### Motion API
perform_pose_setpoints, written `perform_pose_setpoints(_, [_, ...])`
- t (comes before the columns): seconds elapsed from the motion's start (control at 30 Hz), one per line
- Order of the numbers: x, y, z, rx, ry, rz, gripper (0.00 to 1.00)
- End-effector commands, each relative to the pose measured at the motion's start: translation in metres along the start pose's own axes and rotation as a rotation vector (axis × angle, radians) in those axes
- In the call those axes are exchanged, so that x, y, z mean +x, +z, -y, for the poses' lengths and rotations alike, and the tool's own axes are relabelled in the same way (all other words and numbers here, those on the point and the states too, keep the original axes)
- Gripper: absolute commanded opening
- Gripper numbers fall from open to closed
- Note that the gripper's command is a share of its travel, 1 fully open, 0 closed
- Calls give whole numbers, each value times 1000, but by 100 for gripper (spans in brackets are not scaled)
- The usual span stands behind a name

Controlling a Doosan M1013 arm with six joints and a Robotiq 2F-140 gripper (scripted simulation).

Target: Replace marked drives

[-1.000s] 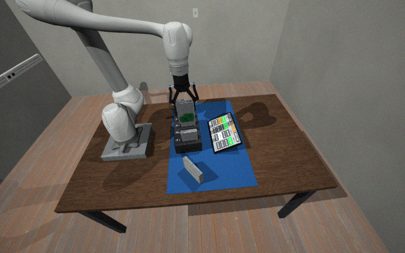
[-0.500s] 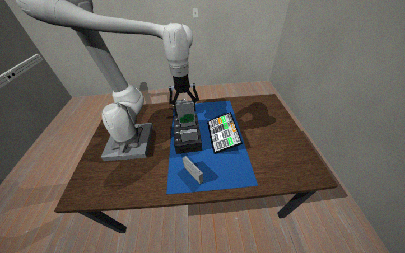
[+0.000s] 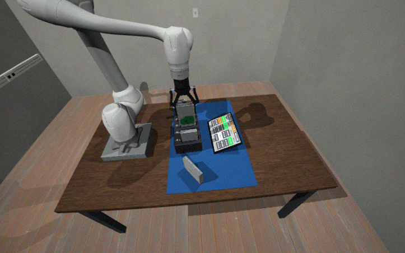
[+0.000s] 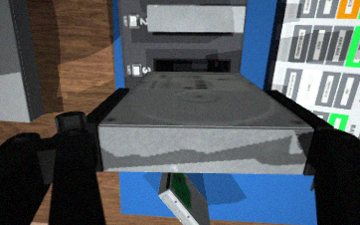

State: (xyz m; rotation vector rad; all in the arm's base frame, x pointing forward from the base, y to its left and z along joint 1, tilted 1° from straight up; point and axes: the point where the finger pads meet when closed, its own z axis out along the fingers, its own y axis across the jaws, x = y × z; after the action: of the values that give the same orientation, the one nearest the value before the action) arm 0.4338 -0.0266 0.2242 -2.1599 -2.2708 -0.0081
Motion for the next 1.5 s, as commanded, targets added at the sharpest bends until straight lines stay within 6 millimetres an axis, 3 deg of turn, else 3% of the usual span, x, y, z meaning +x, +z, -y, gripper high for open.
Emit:
perform_pose_setpoints(0.0, [0, 5, 0, -1, 0, 0, 10])
perform_pose_setpoints(0.83, [0, 46, -1, -1, 0, 0, 10])
perform_pose_setpoints(1.47, [0, 64, -1, -1, 0, 0, 10])
